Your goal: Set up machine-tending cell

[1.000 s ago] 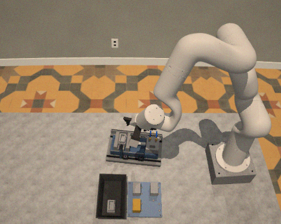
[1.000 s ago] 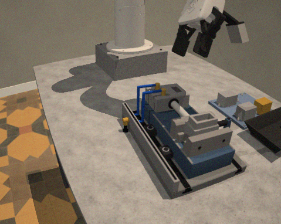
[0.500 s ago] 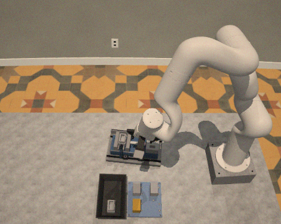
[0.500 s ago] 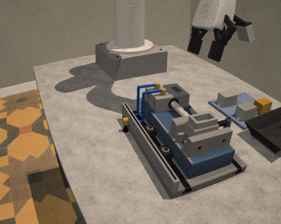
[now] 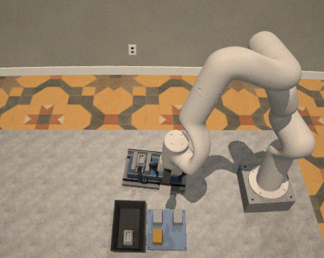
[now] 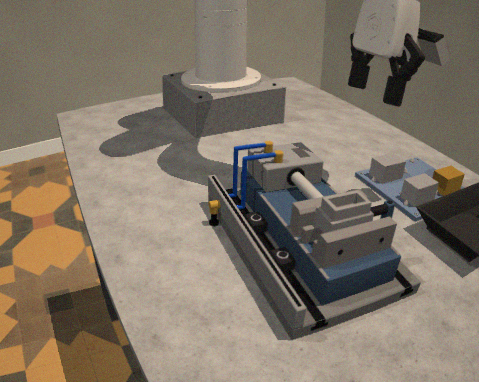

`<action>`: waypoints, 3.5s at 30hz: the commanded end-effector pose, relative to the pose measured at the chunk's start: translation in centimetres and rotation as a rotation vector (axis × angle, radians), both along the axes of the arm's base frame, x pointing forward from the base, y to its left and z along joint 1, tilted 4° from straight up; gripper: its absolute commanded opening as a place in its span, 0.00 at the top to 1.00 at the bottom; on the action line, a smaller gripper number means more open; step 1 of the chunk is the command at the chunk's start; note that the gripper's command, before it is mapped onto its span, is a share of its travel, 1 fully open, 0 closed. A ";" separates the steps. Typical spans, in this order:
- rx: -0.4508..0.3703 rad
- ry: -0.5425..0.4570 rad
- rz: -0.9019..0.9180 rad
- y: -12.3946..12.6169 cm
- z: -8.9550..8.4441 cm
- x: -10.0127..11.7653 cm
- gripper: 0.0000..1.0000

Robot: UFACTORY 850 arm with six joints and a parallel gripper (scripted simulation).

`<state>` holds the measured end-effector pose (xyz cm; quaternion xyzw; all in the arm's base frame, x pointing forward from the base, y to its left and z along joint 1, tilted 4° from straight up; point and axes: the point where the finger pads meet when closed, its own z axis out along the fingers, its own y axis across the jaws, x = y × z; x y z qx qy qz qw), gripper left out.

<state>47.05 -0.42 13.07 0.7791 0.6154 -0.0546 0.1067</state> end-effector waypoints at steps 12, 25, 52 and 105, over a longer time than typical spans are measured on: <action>0.163 0.017 0.042 6.9 -0.5 -0.1 0.00; 0.187 0.013 0.049 8.0 -0.6 -0.1 0.00; 0.187 0.013 0.049 8.0 -0.6 -0.1 1.00; 0.187 0.013 0.049 7.7 -6.0 0.2 1.00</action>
